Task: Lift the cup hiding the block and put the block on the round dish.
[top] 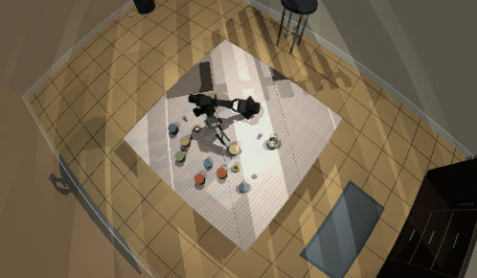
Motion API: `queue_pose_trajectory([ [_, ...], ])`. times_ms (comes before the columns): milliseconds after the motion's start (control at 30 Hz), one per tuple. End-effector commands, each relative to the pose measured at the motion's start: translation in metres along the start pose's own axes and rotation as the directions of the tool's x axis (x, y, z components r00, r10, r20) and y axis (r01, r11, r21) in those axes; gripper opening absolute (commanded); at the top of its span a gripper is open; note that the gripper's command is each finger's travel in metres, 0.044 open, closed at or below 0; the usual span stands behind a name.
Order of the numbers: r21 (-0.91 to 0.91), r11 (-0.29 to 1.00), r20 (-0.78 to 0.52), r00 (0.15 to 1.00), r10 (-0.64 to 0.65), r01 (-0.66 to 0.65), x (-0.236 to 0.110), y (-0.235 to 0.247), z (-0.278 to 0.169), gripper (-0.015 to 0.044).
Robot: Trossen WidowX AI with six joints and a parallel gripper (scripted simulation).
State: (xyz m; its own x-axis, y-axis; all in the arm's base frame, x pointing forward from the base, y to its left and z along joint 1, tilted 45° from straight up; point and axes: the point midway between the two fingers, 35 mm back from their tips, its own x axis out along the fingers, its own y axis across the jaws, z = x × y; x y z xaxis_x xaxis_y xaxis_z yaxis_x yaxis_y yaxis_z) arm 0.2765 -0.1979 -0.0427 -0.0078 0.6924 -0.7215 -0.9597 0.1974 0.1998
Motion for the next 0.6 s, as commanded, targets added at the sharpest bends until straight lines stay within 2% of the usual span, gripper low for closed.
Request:
queue_pose_trajectory([
  [0, -0.012, 1.000, -0.003, 1.000, 0.003, -0.003, 0.014, 0.005, -0.020, 0.0000],
  [267, -0.044, 0.999, -0.006, 1.000, 0.013, -0.013, 0.052, 0.018, -0.061, 0.0000],
  [567, -0.047, 0.999, -0.006, 1.000, 0.013, -0.014, 0.070, 0.019, -0.064, 0.0000],
])
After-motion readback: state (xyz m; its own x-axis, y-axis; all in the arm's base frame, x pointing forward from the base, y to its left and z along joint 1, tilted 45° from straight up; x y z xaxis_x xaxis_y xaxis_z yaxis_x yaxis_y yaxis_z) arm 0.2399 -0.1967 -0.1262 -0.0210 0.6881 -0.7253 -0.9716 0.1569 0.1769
